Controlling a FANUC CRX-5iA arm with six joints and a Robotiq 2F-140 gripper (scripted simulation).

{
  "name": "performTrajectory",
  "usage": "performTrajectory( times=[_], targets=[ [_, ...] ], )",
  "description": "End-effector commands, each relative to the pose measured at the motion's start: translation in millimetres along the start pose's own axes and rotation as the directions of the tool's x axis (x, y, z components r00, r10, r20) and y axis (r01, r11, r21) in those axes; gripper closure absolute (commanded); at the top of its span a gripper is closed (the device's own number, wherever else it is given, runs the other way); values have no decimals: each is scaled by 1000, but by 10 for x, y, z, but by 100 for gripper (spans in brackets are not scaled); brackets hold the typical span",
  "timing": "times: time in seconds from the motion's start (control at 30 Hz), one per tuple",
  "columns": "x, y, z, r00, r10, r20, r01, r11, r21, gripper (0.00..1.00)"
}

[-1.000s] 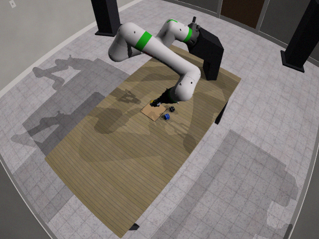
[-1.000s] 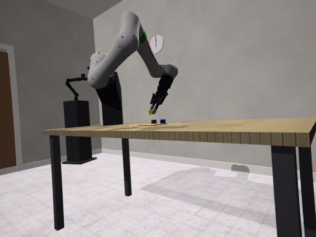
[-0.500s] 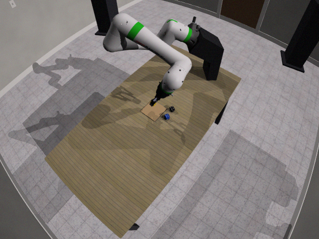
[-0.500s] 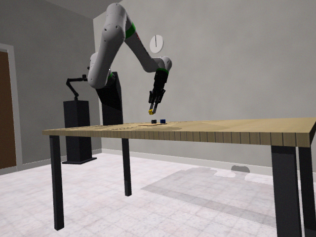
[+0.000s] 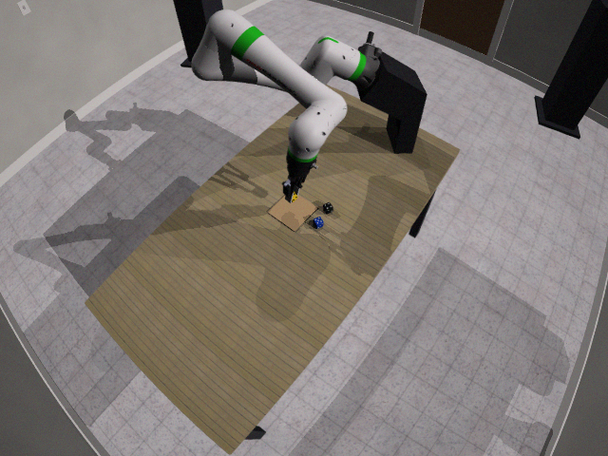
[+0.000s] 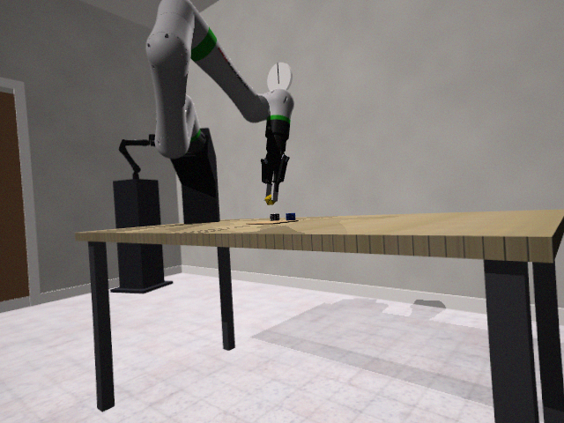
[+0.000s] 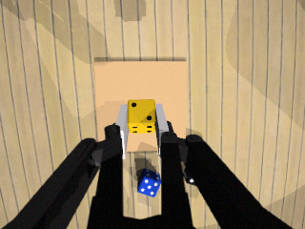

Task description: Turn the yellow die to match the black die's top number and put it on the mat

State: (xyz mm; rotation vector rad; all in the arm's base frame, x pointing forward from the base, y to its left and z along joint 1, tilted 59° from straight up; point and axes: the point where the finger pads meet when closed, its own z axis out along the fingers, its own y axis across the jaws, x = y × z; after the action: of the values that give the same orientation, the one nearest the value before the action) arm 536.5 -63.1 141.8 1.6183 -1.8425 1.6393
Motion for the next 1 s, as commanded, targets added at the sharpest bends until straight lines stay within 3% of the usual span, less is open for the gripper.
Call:
performTrajectory(
  times=[0.0, 0.07, 0.4, 0.63, 0.97],
  targets=[
    [14, 6, 19, 993, -1, 118, 2, 1000, -7, 84],
    [22, 2, 7, 984, -1, 179, 2, 1000, -2, 84],
    [63, 6, 2, 971, -3, 239, 3, 1000, 1, 84],
    [81, 23, 24, 904, -3, 427, 7, 1000, -6, 84],
    [132, 3, 23, 880, -4, 474, 3, 1000, 2, 84]
  ],
)
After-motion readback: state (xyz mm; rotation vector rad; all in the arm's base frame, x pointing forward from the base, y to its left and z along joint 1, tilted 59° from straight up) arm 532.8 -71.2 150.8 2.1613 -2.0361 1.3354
